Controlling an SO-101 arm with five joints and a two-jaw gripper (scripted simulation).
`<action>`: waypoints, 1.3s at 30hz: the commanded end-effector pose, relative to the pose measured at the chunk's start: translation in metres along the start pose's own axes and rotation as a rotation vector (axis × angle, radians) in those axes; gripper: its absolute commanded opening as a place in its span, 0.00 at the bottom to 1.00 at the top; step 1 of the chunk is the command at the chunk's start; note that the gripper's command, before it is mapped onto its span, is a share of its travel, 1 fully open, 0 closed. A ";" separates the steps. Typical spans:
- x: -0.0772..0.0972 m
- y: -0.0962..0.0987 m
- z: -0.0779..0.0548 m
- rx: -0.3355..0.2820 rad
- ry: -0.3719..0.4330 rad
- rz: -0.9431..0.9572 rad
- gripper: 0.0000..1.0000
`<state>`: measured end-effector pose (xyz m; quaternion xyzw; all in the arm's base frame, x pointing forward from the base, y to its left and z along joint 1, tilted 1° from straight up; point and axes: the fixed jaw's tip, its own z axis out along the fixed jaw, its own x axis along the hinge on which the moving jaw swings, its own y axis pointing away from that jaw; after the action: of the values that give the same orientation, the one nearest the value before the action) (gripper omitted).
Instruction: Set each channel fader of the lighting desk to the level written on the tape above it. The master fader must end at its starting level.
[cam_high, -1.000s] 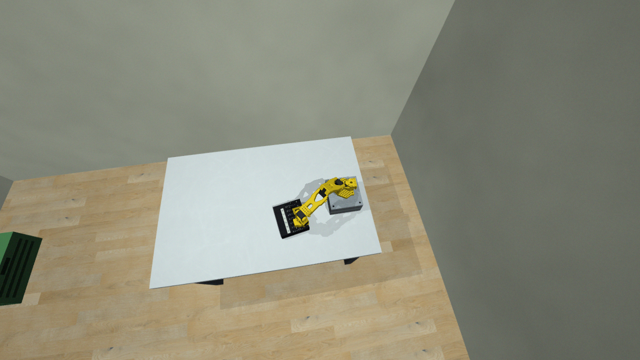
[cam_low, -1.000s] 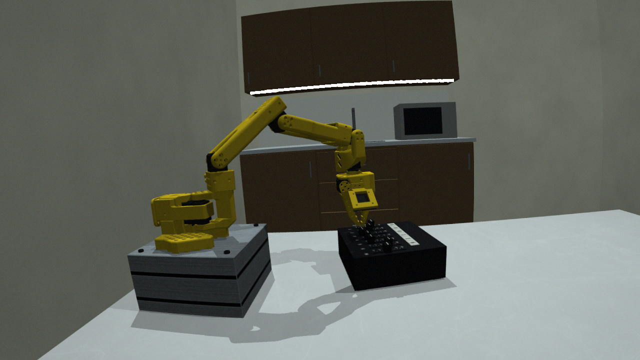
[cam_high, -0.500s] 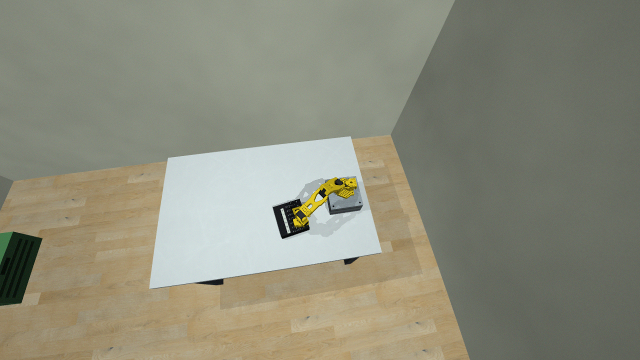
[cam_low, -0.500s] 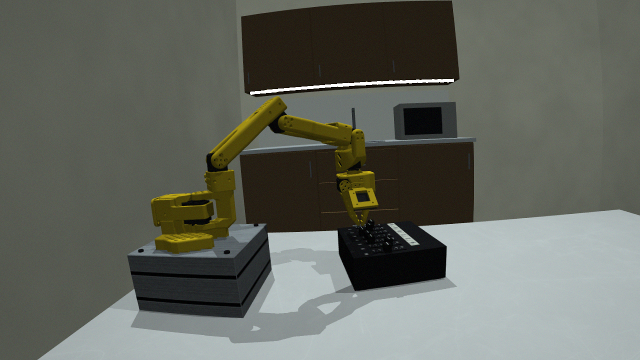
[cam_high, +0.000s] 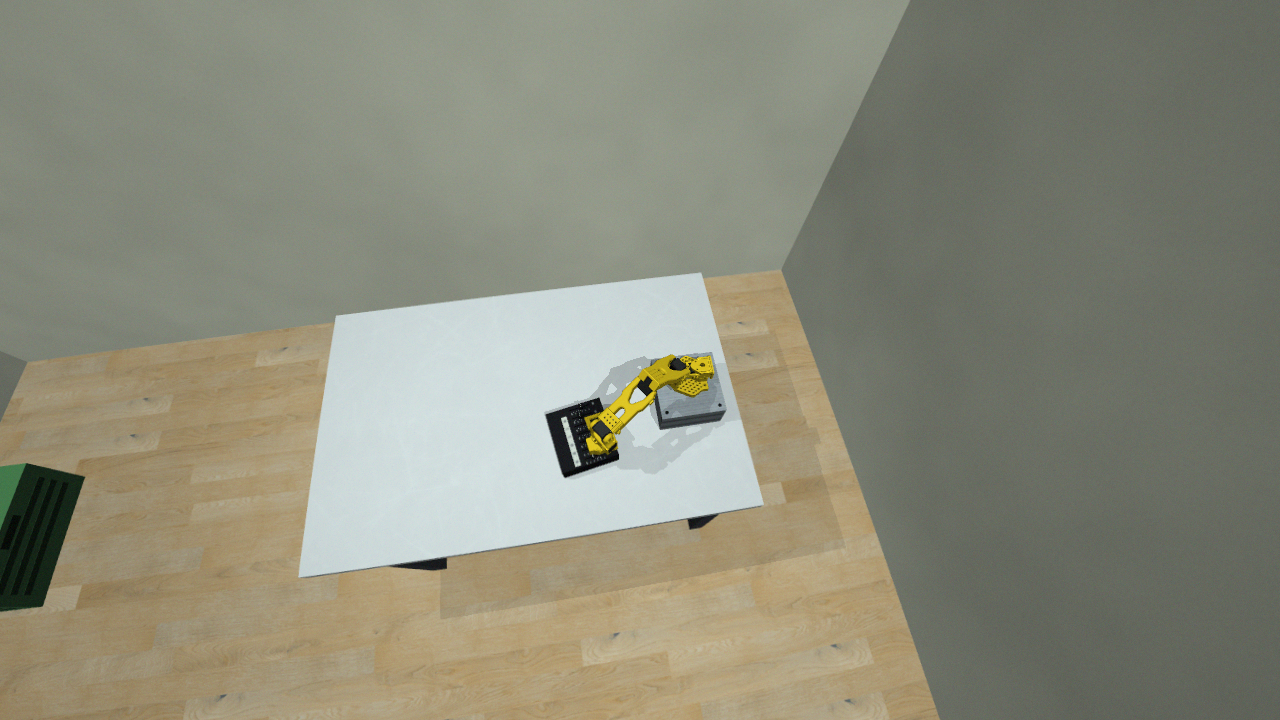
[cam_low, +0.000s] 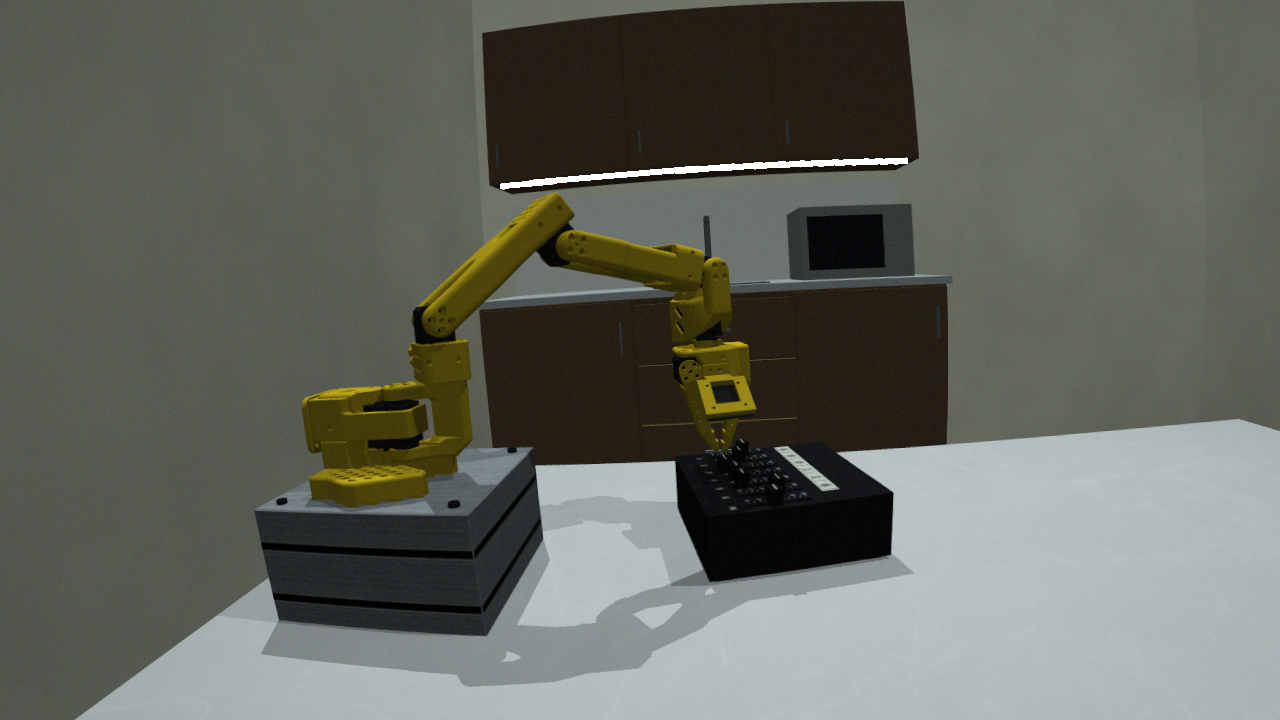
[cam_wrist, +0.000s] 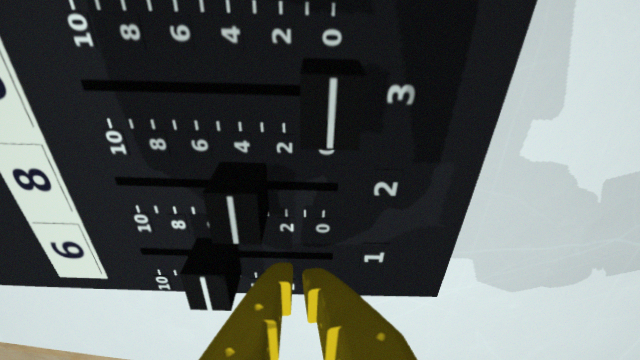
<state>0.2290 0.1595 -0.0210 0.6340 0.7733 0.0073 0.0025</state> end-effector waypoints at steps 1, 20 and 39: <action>0.002 -0.003 0.001 0.013 -0.005 -0.002 0.00; 0.002 -0.002 -0.012 0.013 -0.005 -0.002 0.00; 0.005 0.002 -0.019 0.013 -0.005 -0.002 0.00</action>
<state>0.2323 0.1632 0.0008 0.6339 0.7734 0.0115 0.0036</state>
